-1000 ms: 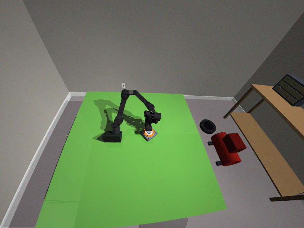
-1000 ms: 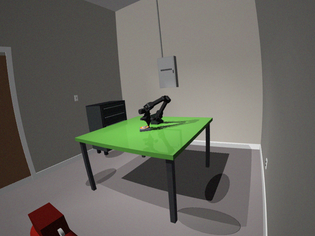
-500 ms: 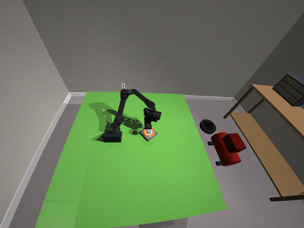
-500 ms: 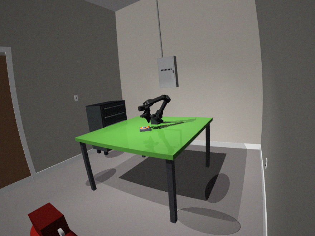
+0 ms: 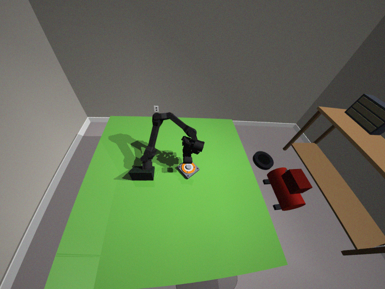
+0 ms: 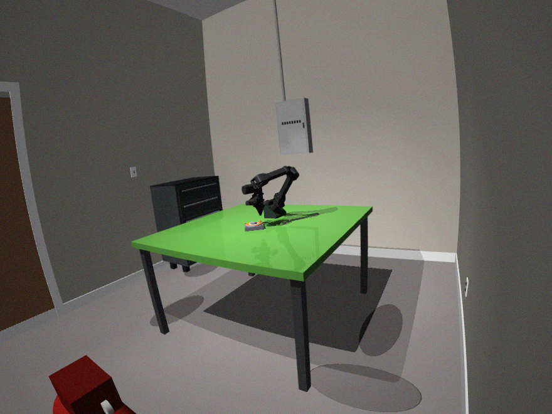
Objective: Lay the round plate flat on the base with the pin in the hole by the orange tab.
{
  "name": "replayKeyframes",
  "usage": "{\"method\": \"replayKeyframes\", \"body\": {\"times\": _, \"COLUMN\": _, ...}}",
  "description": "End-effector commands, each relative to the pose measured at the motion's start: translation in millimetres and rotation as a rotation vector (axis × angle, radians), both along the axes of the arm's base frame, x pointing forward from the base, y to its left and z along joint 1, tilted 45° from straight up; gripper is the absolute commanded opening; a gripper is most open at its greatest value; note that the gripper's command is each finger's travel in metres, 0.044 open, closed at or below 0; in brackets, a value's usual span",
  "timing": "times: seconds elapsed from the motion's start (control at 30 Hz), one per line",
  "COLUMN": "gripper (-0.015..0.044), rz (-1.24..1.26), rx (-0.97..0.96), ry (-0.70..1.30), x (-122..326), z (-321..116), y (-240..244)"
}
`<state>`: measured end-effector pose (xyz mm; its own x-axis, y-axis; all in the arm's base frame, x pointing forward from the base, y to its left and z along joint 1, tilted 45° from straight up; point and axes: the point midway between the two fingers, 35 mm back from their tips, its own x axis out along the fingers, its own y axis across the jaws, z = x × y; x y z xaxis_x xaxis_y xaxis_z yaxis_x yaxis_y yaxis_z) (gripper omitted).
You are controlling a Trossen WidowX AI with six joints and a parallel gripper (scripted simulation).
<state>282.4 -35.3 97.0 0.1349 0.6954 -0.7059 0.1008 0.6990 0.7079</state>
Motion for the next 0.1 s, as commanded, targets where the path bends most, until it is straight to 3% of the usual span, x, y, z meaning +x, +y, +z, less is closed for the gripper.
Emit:
{"method": "replayKeyframes", "body": {"times": 0.0, "gripper": 0.0, "rz": -0.004, "rx": 0.002, "ry": 0.003, "x": -0.1, "z": -0.5, "y": 0.1}}
{"method": "replayKeyframes", "body": {"times": 0.07, "gripper": 0.0, "rz": -0.004, "rx": 0.002, "ry": 0.003, "x": -0.1, "z": -0.5, "y": 0.1}}
